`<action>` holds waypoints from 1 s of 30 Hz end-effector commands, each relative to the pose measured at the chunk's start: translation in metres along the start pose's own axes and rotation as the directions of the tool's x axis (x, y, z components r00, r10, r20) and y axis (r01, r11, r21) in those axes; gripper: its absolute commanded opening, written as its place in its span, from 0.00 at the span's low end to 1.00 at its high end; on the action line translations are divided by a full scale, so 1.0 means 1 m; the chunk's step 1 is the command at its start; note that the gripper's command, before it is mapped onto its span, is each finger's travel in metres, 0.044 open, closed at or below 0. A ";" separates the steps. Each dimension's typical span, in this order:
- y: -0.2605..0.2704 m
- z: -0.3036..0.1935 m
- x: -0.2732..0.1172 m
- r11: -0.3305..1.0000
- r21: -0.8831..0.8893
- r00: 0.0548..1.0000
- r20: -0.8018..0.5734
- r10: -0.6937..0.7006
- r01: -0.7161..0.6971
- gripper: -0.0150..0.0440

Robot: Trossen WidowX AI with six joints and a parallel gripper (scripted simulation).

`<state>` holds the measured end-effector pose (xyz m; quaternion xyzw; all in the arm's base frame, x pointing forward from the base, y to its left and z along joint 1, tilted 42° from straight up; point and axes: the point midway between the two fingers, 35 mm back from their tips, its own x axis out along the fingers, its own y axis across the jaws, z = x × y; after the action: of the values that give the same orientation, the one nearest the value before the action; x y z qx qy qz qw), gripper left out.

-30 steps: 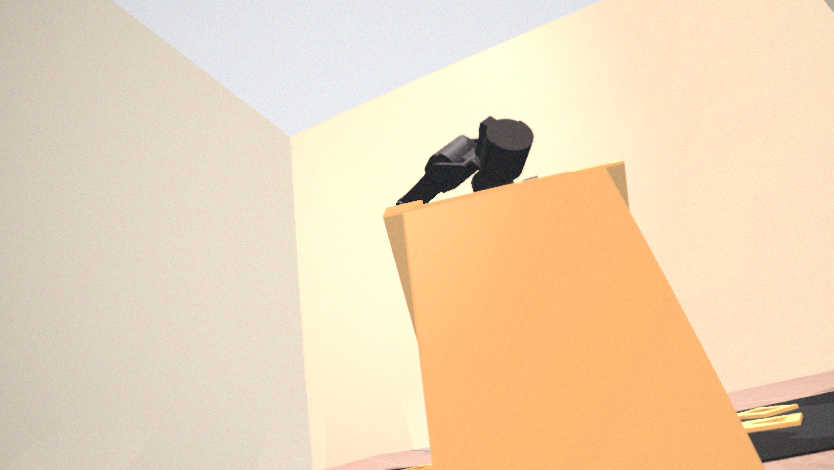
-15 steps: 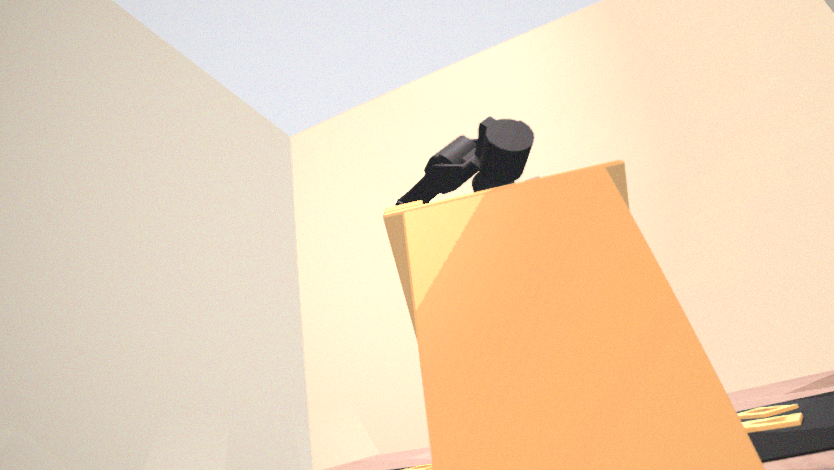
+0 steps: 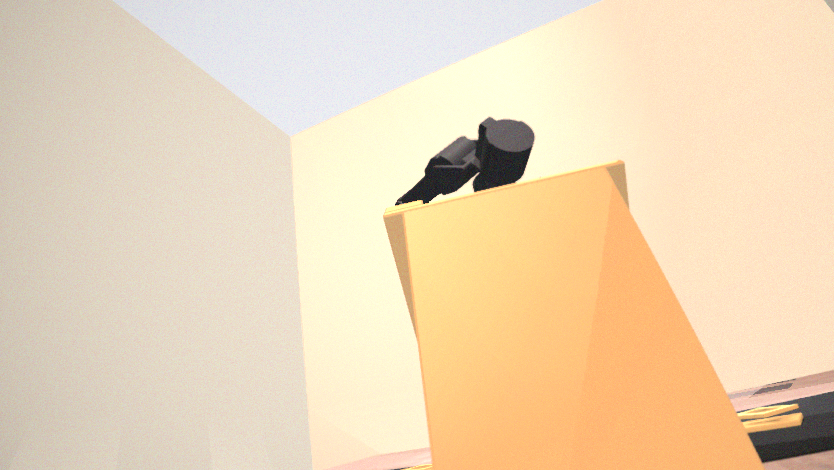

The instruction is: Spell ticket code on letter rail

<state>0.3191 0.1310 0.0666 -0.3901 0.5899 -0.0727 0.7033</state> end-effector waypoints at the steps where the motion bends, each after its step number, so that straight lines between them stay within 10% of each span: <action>1: 0.001 0.001 0.002 1.000 -0.008 1.000 -0.003 -0.005 0.005 0.25; 30: -0.010 0.000 -0.002 1.000 -0.008 1.000 -0.003 -0.006 0.006 0.25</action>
<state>0.3215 0.1261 0.0712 -0.3927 0.5924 -0.0729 0.6996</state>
